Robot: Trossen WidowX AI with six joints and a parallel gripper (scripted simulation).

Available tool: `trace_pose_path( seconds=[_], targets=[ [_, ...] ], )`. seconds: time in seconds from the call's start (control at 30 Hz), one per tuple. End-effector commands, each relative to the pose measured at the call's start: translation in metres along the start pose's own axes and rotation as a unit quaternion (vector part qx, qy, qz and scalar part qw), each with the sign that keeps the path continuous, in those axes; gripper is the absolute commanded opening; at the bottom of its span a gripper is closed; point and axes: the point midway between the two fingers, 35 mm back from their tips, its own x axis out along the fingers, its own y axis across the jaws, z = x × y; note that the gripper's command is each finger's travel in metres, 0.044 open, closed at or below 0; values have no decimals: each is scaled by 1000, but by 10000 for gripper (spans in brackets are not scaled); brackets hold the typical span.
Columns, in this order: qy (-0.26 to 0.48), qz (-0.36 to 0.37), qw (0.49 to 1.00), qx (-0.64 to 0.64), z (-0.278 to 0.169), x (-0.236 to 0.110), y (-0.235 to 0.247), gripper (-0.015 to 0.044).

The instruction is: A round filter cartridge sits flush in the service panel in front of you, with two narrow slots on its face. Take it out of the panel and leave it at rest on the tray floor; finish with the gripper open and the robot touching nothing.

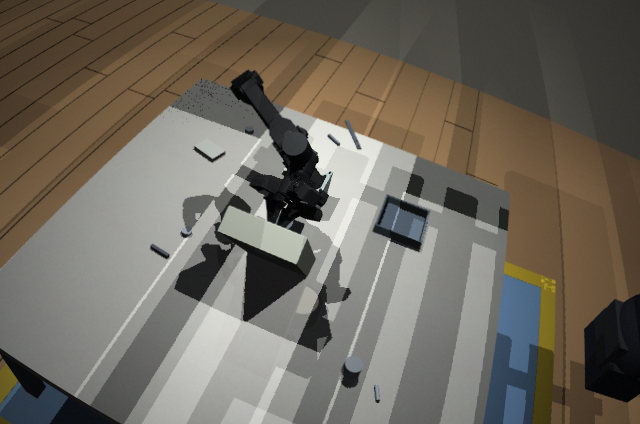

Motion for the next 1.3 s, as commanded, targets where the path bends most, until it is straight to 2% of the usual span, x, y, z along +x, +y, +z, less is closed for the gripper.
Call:
trace_pose_path(
  seconds=[0.0, 0.43, 0.87, 1.03, 1.27],
  targets=[
    [3, 6, 998, -61, -2, 9, 0, 0],
    [2, 7, 959, -284, -2, 11, 0, 0],
    [0, 7, 871, -492, -2, 12, 0, 0],
    [1, 7, 891, -455, -2, 13, 0, 0],
    [1, 7, 892, -452, -2, 13, 0, 0]
  ],
)
